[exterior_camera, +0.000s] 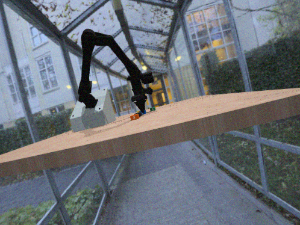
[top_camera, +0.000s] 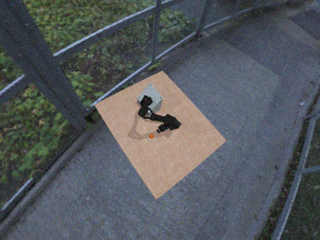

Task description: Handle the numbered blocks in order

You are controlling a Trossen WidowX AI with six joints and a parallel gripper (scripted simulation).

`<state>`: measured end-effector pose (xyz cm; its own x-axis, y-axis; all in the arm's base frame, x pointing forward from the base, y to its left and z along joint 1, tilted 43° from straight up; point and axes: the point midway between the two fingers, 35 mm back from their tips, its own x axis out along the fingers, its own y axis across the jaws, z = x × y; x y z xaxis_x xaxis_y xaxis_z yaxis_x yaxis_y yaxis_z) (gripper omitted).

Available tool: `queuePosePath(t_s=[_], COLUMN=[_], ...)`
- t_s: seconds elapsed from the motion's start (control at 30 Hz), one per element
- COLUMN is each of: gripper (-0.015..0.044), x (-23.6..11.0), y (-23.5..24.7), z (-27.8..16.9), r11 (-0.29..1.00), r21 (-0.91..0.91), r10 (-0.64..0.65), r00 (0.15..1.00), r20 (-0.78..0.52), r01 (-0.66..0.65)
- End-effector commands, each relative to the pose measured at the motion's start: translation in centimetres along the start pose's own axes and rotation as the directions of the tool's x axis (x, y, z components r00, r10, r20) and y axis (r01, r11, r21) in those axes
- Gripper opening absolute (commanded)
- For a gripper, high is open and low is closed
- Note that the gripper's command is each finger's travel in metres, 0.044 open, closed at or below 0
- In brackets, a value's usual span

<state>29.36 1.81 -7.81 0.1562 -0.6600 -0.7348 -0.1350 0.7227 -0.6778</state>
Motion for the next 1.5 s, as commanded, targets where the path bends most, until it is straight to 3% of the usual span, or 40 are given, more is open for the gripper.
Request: queuePosePath(t_s=[0.0,1.47], gripper=[0.0120,0.0120], x=[0.1,-1.5], y=[0.0,0.0], z=[0.0,0.0], r11=[1.000,1.000], r21=[-0.003,-0.003], r10=[-0.002,-0.001], r00=[1.000,1.000], r20=[0.000,0.000], r01=[0.002,0.001])
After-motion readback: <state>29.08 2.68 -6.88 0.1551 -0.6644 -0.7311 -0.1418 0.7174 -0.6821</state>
